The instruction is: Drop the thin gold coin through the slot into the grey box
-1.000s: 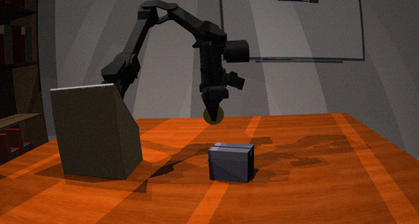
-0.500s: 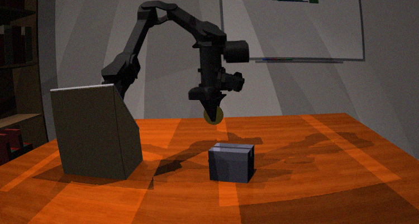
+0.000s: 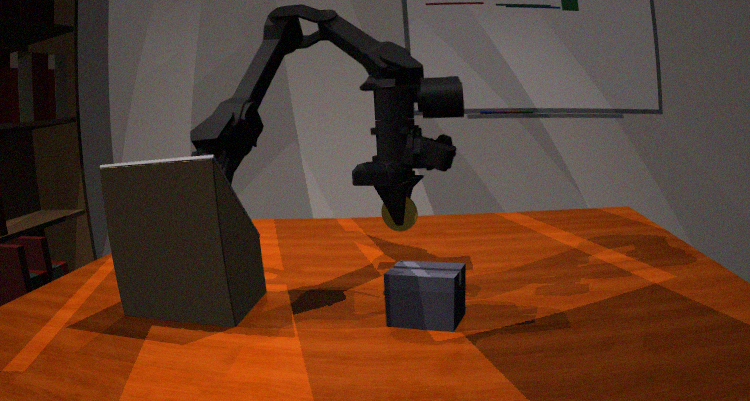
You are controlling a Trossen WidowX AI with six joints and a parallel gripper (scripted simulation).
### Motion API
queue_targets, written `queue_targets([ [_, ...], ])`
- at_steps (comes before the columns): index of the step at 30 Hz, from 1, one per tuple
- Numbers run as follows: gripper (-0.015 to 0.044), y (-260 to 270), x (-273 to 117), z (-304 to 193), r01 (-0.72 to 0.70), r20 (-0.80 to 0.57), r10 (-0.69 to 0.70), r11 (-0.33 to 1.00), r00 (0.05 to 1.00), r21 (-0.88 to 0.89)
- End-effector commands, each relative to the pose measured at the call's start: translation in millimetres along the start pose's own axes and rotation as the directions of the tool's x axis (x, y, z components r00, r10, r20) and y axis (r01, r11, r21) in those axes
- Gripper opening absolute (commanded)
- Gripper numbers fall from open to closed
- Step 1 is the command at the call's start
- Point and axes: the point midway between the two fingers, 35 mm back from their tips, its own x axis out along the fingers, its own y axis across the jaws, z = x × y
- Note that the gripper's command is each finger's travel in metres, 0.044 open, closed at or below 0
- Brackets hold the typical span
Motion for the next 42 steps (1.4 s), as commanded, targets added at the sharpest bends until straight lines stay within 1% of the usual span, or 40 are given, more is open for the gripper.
queue_targets([
  [1,0.0,-7,-2,8,0.004,0.007,-0.004,1.0,1.0,-0.002],
  [42,0.0,-91,-2,67,0.005,0.005,-0.005,1.0,1.0,-0.007],
])
